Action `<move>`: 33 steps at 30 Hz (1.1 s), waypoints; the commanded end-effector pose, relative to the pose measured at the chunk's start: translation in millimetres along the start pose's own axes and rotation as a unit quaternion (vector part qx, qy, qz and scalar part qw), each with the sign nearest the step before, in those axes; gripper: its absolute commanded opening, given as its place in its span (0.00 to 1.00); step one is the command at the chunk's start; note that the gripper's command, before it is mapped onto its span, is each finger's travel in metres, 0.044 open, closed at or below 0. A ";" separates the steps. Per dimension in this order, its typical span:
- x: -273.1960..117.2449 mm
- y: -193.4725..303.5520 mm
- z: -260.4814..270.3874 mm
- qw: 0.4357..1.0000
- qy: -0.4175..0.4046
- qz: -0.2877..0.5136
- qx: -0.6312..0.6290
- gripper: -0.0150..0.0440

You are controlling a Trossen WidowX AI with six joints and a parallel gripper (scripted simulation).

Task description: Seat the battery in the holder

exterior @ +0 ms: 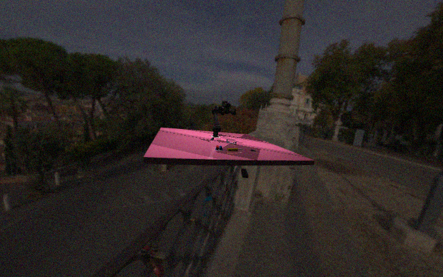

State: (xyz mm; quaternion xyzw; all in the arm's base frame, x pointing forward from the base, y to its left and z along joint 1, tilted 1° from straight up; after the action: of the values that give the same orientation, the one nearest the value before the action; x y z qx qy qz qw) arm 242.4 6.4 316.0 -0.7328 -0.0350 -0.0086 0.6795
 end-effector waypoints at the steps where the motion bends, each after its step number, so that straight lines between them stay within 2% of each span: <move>1: 1.4 2.5 -1.1 1.000 0.002 0.010 0.000 0.89; 3: 10.6 22.6 -10.2 0.996 0.017 0.085 0.005 0.80; 6: 19.0 68.0 -32.2 0.966 0.051 0.253 0.026 0.67; 12: 4.3 124.9 -61.8 0.869 0.094 0.479 0.080 0.65; 19: -37.2 163.0 -85.1 0.690 0.123 0.693 0.169 0.65; 21: -41.8 164.8 -86.7 0.669 0.124 0.711 0.179 0.65; 33: -41.7 165.9 -86.6 0.669 0.124 0.711 0.179 0.65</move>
State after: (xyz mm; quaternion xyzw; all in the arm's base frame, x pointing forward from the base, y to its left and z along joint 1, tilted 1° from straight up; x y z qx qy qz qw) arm 214.4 -93.1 157.9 -0.3999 0.5744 0.3896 0.5986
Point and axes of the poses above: the point midway between the two fingers, 35 mm back from their tips, its own x axis out along the fingers, its own z axis across the jaws, y = z × x, the point moved 7 cm from there along -x, back along the fingers, and after that the axes turned 3 degrees about -x, right-handed, at the moved point
